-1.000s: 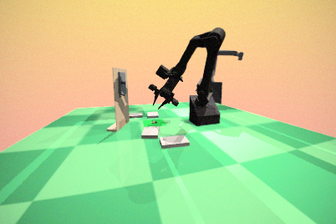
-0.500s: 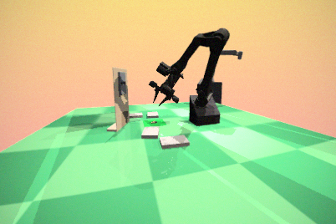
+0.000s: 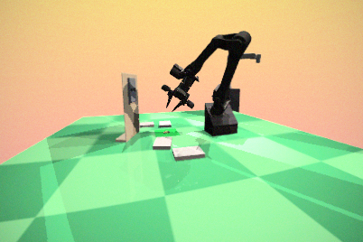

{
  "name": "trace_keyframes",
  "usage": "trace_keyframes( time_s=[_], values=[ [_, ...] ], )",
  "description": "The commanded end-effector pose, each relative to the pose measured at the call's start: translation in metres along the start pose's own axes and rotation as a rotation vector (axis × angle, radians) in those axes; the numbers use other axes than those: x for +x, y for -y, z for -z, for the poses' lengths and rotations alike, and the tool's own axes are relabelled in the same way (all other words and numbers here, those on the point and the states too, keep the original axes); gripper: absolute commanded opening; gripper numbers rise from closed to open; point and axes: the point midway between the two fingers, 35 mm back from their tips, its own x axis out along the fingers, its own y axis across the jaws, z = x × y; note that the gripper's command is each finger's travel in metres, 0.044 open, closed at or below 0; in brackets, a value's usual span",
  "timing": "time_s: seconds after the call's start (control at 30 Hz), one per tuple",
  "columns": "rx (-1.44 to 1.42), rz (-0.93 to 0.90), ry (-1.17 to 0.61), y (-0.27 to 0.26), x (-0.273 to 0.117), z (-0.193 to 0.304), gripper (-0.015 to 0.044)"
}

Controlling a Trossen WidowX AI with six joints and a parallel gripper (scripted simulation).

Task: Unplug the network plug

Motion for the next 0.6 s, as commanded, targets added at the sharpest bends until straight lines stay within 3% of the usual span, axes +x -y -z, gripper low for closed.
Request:
trace_keyframes(
  time_s=[0.0, 0.57],
  values=[
    [-0.005, 0.006, -0.004, 0.009, -0.007, 0.002, 0.0156],
    [-0.011, 0.011, -0.006, 0.042, -0.05, 0.002, 0.0156]
  ],
)
